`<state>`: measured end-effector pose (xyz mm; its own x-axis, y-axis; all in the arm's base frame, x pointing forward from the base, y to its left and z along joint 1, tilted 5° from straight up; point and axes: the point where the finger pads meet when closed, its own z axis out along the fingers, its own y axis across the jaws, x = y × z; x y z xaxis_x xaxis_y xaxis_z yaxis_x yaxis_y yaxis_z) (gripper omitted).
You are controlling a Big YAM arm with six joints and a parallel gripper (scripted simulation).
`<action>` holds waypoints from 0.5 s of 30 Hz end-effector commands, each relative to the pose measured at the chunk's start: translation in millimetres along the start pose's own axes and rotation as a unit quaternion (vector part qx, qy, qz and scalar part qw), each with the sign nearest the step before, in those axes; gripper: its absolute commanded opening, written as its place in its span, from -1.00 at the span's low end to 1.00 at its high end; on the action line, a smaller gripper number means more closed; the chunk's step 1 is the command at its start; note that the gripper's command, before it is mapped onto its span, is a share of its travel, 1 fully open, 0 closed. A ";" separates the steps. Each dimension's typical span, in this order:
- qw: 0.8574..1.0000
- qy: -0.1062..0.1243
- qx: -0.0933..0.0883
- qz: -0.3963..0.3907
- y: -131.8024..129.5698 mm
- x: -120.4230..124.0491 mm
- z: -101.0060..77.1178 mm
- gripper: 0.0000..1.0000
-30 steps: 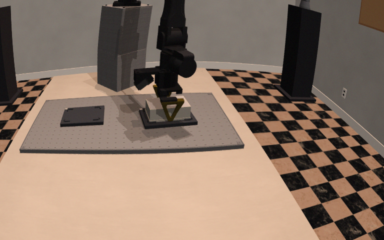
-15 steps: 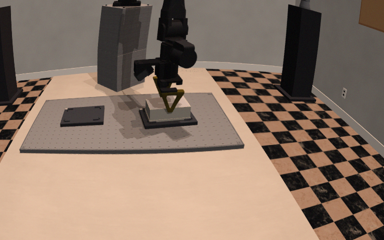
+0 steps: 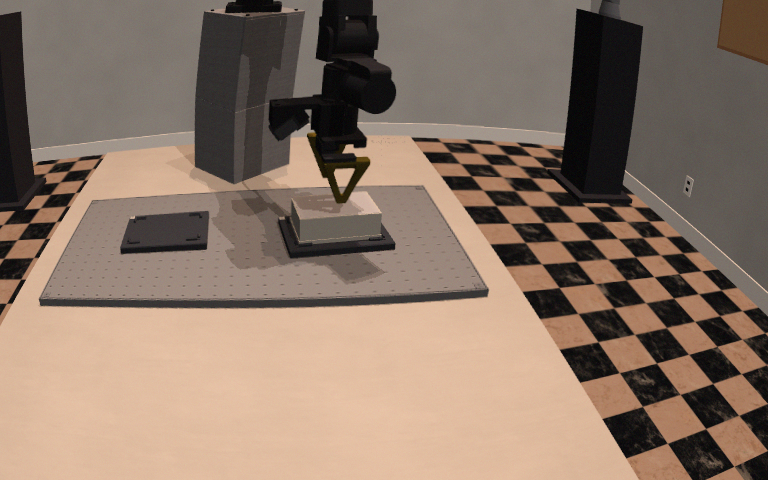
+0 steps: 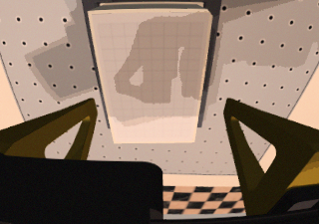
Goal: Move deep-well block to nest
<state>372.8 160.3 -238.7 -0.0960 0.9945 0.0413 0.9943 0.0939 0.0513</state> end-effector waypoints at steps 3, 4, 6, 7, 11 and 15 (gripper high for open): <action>1.000 0.004 -0.017 -0.005 12.2 2.7 -29.3 1.00; 1.000 0.004 -0.017 -0.005 12.2 2.7 -29.3 1.00; 1.000 0.004 -0.017 -0.004 12.1 2.4 -32.0 1.00; 1.000 0.004 -0.017 -0.004 12.1 2.1 -34.6 1.00; 1.000 0.004 -0.017 -0.003 12.0 1.0 -45.3 1.00; 1.000 0.007 -0.029 -0.003 21.3 4.0 -46.7 1.00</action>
<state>373.7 160.7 -207.7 -0.0976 0.9943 0.0438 0.9937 0.0949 0.0594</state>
